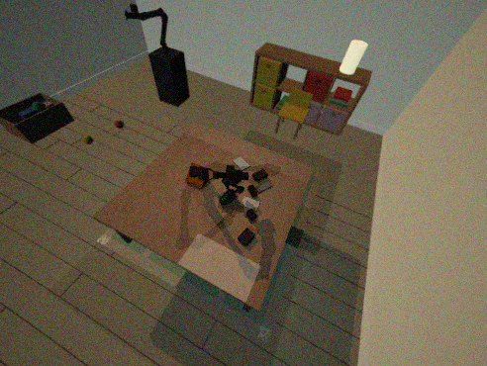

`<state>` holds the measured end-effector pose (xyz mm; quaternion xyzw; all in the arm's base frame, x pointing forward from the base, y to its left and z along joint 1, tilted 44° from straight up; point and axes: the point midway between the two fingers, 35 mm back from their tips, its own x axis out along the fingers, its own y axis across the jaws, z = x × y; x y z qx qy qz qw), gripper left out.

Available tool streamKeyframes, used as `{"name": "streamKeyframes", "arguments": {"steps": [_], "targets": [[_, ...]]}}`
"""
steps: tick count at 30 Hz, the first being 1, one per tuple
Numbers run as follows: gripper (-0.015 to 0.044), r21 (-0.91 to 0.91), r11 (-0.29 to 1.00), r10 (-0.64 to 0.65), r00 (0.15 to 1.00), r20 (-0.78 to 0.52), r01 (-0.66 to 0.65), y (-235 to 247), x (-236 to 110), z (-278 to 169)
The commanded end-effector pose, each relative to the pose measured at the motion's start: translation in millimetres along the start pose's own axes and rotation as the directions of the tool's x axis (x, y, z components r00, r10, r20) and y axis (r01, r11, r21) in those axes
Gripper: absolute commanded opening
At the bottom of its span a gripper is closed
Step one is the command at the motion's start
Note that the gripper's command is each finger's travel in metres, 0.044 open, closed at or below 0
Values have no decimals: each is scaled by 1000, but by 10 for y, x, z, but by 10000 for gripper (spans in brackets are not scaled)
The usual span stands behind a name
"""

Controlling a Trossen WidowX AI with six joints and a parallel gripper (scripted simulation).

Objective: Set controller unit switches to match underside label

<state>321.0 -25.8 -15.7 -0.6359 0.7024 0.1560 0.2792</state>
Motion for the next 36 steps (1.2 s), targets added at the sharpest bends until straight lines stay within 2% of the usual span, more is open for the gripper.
{"name": "streamKeyframes", "arguments": {"steps": [1, 36], "targets": [[336, 7, 1000, -4, 1000, 4, 4, -9, -50, -34], [336, 7, 1000, -4, 997, 73, 4, -8, -268, -219]]}}
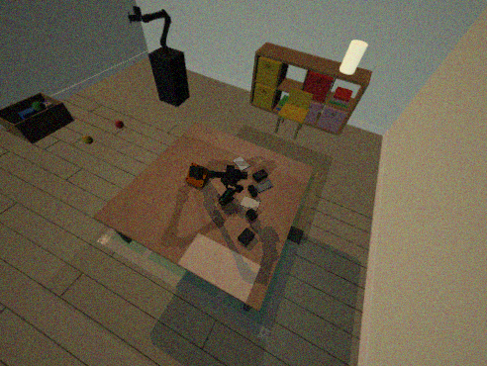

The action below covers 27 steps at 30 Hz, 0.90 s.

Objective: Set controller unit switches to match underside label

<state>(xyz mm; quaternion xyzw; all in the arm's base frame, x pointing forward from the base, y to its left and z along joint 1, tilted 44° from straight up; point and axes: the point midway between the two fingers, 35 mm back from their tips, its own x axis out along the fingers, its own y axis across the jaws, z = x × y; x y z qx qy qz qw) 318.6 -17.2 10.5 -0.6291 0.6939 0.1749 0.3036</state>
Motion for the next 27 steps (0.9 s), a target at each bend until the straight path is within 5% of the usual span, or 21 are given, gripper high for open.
{"name": "streamKeyframes", "arguments": {"steps": [1, 27], "targets": [[336, 1, 1000, -6, 1000, 10, 6, -9, -55, -58], [336, 0, 1000, -5, 998, 64, 5, -8, -201, -216]]}}
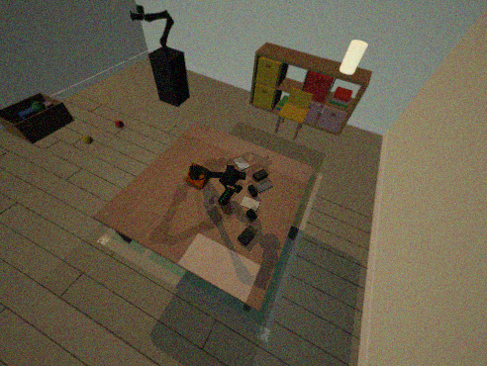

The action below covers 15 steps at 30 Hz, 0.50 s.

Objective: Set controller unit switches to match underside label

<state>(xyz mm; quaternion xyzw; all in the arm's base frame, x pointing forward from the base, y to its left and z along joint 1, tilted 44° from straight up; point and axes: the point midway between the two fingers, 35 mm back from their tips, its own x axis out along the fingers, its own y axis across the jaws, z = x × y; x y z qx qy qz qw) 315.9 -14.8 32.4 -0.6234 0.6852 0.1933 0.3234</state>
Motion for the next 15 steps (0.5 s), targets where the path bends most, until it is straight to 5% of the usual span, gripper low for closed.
{"name": "streamKeyframes", "arguments": {"steps": [1, 15], "targets": [[336, 0, 1000, -6, 1000, 8, 6, -7, -51, -64], [336, 0, 1000, -6, 999, 37, 6, -7, -124, -155]]}}
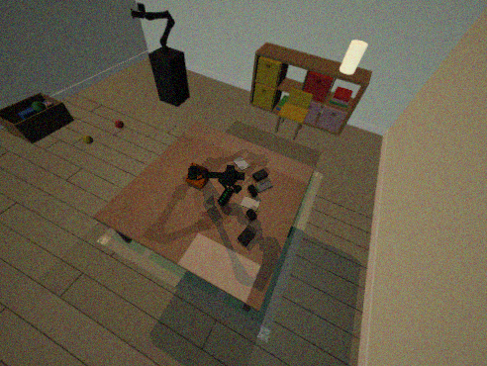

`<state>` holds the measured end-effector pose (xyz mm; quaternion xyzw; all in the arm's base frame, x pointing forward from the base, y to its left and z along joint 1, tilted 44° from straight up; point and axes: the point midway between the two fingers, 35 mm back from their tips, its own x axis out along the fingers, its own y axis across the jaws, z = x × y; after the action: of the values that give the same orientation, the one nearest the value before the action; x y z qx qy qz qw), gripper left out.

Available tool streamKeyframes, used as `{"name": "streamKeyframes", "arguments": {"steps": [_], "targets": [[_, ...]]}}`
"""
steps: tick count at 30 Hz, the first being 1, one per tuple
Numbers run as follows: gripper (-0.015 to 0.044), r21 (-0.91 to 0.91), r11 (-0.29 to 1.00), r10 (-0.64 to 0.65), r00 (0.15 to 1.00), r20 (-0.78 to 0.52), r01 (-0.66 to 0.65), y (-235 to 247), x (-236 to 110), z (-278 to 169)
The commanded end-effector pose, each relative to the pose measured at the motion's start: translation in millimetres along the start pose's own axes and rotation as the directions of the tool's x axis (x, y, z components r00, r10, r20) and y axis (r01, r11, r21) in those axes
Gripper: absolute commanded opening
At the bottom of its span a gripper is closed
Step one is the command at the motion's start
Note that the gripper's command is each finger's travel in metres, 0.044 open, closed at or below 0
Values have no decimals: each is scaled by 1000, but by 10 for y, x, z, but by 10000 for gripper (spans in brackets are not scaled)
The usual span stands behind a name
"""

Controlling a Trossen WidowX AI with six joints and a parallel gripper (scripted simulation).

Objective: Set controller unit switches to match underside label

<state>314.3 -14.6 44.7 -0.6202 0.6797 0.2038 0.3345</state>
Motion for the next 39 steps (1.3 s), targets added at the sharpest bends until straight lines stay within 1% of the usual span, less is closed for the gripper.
{"name": "streamKeyframes", "arguments": {"steps": [1, 39], "targets": [[336, 0, 1000, -6, 1000, 6, 6, -6, -46, -70], [336, 0, 1000, -6, 997, 81, 6, -4, -205, -313]]}}
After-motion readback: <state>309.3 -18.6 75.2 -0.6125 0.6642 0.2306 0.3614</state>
